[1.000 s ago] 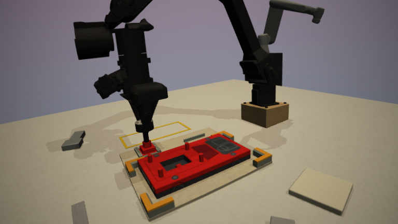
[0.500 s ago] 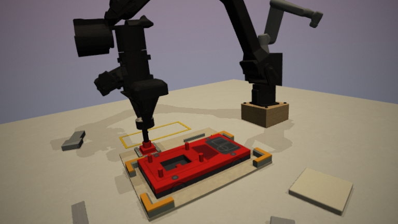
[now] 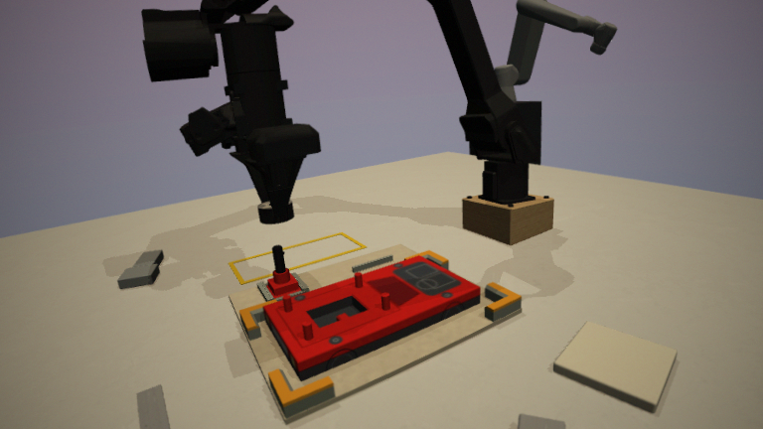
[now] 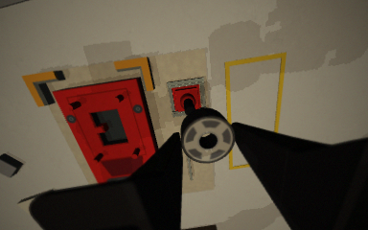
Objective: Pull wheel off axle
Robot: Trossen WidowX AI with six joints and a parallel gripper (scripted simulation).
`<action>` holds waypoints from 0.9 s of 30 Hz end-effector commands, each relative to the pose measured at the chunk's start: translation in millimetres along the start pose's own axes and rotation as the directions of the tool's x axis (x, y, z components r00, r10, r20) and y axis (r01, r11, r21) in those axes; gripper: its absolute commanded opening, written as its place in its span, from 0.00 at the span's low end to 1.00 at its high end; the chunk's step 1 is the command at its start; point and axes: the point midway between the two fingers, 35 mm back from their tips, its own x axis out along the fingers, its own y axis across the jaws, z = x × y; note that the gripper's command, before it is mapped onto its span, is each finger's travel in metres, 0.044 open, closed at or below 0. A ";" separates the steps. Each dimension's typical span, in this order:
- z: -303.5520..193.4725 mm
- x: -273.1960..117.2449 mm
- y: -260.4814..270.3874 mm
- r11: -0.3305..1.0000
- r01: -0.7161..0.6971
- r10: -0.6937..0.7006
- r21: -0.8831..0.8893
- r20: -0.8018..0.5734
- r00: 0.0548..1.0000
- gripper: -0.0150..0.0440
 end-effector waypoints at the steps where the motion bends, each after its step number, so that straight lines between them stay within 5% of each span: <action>1: -8.7 -1.3 -19.8 1.000 0.003 -0.003 0.003 -0.001 1.000 0.25; 27: -51.7 -1.8 -93.6 1.000 0.013 -0.013 0.008 0.003 1.000 0.25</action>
